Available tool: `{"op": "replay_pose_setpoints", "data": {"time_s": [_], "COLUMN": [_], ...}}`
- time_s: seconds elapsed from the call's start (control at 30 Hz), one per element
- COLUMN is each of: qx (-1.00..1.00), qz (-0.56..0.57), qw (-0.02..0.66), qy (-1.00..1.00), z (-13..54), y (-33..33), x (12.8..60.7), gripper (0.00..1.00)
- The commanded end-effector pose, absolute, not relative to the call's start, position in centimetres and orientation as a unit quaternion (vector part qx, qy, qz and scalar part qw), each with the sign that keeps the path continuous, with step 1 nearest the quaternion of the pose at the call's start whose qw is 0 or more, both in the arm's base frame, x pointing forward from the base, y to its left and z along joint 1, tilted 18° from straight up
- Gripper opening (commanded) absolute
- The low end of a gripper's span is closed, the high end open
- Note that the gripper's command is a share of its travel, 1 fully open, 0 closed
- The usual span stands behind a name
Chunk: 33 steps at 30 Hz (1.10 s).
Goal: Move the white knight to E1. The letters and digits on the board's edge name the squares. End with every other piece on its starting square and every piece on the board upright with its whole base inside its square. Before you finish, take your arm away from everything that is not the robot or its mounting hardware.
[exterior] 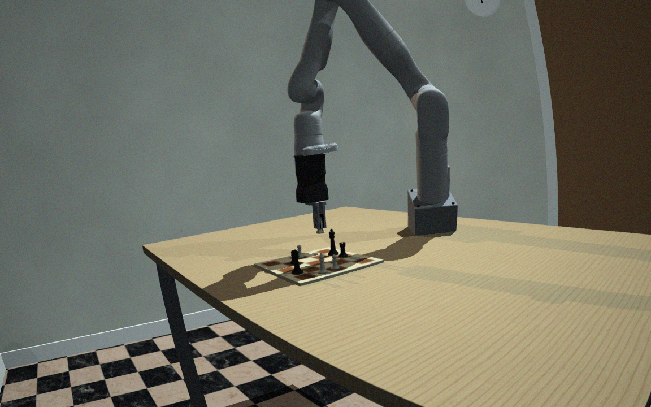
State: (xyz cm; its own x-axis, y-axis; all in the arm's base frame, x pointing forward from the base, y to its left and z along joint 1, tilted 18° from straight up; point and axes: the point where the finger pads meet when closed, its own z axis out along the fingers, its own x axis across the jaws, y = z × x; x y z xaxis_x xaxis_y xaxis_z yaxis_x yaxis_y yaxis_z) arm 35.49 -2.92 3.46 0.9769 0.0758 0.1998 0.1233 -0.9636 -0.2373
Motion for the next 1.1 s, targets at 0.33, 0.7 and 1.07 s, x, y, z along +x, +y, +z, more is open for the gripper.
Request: {"op": "replay_pose_setpoints", "data": {"time_s": [0.33, 0.7, 1.07], "qx": [-0.986, -0.986, -0.986], "qz": [-0.085, -0.085, -0.085], "qw": [0.132, 0.132, 0.132], "qy": [-0.048, -0.048, -0.048], "z": [-0.7, -0.8, -0.8], "y": [-1.7, -1.7, -1.7], "x": [35.5, 35.5, 35.5], "gripper": [0.0, 0.0, 0.0]}}
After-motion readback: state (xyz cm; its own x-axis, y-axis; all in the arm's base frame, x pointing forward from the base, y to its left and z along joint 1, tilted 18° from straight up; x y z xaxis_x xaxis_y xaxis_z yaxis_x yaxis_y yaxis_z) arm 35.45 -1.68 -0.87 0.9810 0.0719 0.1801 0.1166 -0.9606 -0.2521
